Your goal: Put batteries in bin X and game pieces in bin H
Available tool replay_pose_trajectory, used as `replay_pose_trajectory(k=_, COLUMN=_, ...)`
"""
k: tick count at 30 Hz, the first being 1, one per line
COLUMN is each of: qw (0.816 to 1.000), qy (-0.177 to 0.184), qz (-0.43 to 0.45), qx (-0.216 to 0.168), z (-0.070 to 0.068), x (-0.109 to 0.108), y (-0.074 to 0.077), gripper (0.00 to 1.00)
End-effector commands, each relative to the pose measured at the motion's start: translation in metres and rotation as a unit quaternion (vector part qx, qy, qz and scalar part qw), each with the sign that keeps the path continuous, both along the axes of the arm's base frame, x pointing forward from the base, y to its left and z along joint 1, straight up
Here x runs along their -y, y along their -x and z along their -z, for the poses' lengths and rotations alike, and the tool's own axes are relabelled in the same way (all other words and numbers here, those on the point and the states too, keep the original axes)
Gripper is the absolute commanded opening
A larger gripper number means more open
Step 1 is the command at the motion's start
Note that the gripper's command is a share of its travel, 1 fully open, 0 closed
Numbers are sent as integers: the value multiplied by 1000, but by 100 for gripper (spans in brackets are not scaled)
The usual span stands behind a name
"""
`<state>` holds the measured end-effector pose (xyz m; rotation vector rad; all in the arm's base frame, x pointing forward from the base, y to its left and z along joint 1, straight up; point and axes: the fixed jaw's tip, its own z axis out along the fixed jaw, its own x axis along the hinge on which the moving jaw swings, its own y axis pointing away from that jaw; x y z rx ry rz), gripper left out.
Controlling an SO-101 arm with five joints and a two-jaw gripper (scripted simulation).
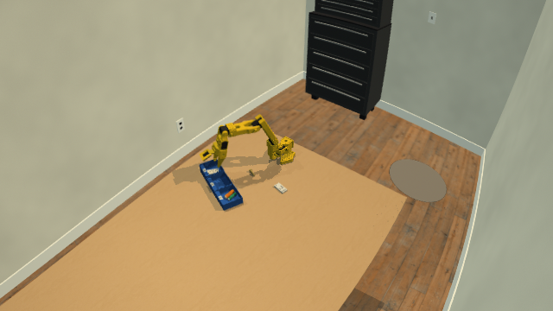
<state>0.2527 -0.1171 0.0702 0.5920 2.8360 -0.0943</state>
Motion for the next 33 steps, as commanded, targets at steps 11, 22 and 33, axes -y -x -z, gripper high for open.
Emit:
replay_pose_trajectory(k=11, qw=953, qy=23, qz=-300, qx=-12, z=-14, x=-111, y=4, gripper=26)
replay_pose_trajectory(k=22, qw=870, qy=33, qz=-491, qx=-38, z=-10, x=-173, y=36, gripper=27)
replay_pose_trajectory(k=33, qw=736, qy=48, qz=-673, qx=-61, z=-3, x=-220, y=86, gripper=28)
